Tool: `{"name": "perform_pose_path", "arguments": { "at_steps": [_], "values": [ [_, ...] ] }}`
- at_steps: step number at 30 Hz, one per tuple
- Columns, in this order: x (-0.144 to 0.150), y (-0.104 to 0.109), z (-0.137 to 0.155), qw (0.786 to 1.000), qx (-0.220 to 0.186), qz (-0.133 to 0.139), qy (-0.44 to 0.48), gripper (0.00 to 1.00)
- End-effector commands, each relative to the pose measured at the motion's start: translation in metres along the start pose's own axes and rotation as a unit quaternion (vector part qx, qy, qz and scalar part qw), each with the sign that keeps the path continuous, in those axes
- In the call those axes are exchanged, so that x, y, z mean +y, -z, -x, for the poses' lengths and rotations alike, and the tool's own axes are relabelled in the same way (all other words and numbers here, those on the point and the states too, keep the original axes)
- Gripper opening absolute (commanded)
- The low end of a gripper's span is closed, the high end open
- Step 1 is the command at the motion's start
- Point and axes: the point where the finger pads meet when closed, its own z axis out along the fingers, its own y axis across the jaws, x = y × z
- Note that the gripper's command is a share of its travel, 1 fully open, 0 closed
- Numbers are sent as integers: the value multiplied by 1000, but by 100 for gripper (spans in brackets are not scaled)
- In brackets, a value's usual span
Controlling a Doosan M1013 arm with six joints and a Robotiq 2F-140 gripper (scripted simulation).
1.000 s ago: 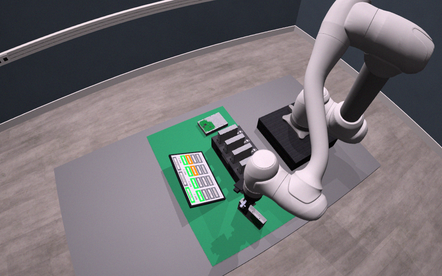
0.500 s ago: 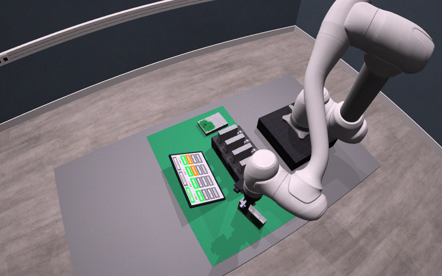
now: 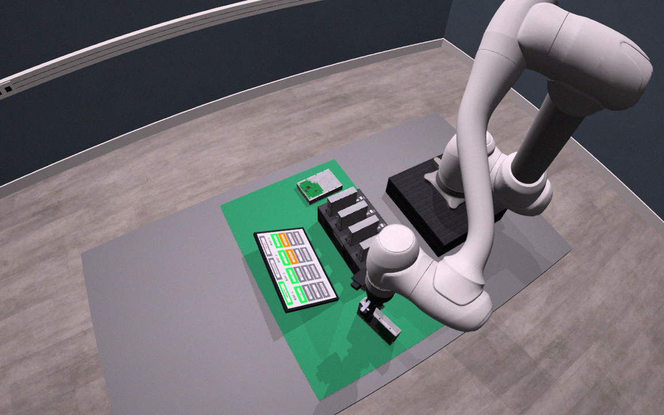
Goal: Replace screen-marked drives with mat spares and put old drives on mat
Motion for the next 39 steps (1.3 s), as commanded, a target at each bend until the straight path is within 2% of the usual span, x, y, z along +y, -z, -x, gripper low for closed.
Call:
{"name": "perform_pose_path", "arguments": {
  "at_steps": [1, 5, 6, 39],
  "values": [
    [-1, 1, 0, 1000, 0, -1, 0, 24],
    [-1, 2, 0, 1000, 0, -1, 0, 24],
    [-1, 2, 0, 1000, 0, -1, 0, 10],
    [-1, 6, 0, 1000, 0, -1, 0, 10]
  ]
}}
